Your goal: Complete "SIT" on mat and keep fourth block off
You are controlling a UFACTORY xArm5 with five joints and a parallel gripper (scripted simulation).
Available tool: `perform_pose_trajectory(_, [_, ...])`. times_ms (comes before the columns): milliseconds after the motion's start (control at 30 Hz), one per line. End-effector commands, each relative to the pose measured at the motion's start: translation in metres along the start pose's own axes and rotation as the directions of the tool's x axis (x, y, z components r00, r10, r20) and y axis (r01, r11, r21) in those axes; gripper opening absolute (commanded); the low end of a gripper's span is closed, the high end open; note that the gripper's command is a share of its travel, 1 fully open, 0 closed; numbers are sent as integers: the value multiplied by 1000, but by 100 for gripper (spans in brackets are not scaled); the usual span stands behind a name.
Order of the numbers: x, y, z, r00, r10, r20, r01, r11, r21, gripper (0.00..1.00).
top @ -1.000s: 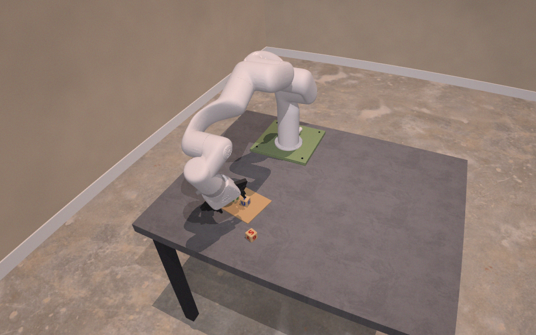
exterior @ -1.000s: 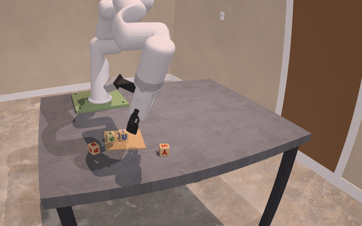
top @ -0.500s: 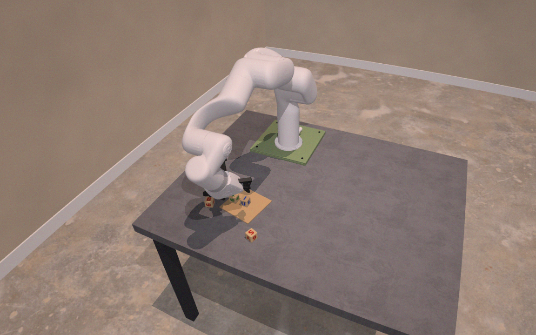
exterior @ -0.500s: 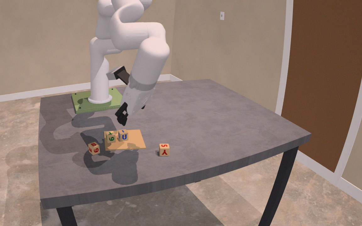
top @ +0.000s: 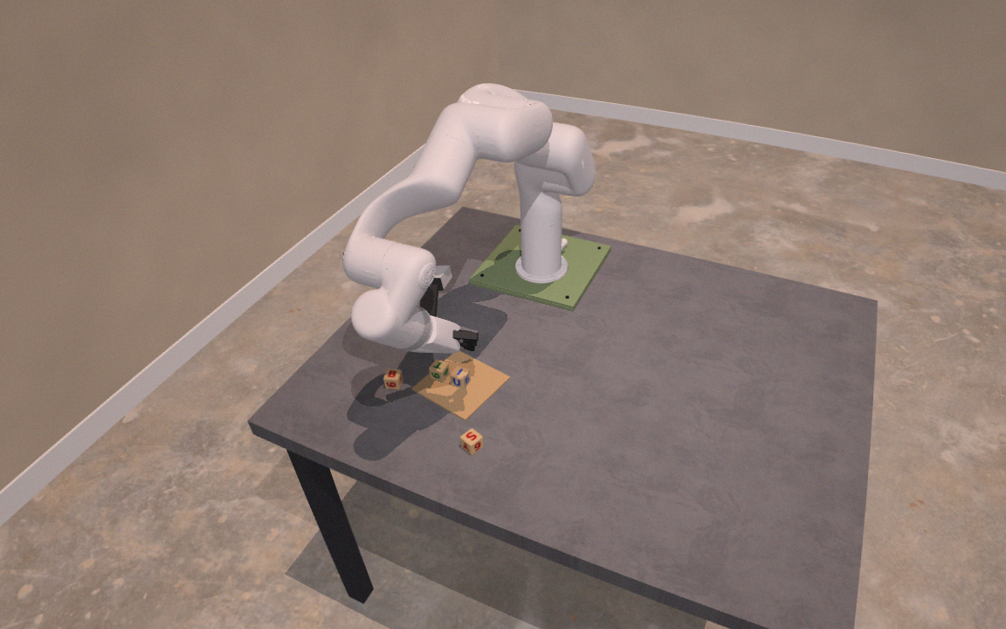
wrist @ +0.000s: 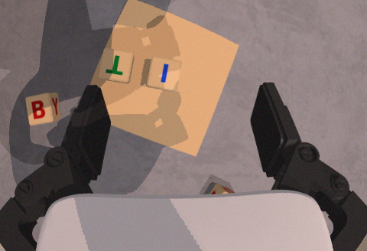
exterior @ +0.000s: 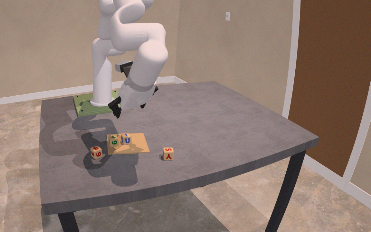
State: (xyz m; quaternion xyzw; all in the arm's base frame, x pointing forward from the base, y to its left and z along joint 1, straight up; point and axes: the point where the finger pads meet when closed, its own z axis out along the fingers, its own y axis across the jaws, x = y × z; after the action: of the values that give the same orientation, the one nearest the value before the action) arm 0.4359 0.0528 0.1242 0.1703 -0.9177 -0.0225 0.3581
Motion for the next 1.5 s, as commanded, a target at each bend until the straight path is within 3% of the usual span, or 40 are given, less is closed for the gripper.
perform_pose_trajectory(0, [15, 2, 5, 990, 132, -38, -133, 991, -7, 100])
perform_pose_trajectory(233, [29, 4, 11, 965, 249, -80, -250, 968, -6, 100])
perform_pose_trajectory(1467, [29, 4, 11, 965, 250, -80, -251, 968, -6, 100])
